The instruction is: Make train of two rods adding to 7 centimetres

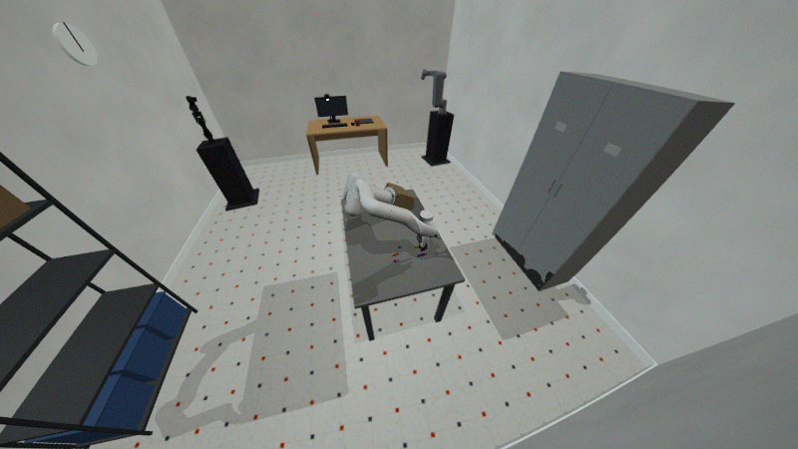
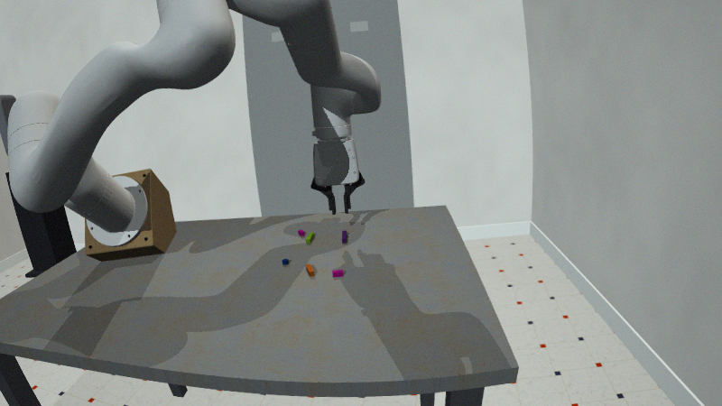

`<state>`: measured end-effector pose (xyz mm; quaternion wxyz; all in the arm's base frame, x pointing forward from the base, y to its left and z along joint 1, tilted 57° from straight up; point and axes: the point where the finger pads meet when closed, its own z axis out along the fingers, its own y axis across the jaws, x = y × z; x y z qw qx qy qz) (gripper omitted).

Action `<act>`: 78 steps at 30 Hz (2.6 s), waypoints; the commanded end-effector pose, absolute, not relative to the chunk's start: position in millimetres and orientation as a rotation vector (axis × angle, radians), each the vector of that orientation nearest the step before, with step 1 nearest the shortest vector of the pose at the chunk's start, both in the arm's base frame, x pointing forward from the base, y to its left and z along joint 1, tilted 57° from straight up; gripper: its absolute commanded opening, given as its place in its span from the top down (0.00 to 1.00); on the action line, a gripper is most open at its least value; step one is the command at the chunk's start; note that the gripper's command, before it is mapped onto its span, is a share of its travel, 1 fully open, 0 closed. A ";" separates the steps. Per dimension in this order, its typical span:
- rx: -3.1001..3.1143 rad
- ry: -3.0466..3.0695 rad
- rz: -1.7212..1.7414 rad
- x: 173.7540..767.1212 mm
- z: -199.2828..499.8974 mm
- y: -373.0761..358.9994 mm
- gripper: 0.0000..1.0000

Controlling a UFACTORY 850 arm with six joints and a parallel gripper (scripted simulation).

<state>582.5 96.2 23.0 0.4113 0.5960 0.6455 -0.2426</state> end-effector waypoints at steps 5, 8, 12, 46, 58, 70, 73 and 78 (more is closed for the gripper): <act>1.500 1.625 -0.609 583.1 23.2 96.8 0.76; 1.500 1.624 -0.609 583.4 22.7 96.1 0.76; 1.499 1.624 -0.609 583.6 22.2 95.3 0.76; 1.499 1.623 -0.609 595.2 -0.1 64.3 0.76; 1.499 1.623 -0.609 597.9 -5.2 57.3 0.76; 1.499 1.623 -0.609 598.1 -5.6 56.7 0.76; 1.499 1.623 -0.609 598.1 -5.6 56.7 0.76; 1.499 1.623 -0.609 598.1 -5.6 56.7 0.76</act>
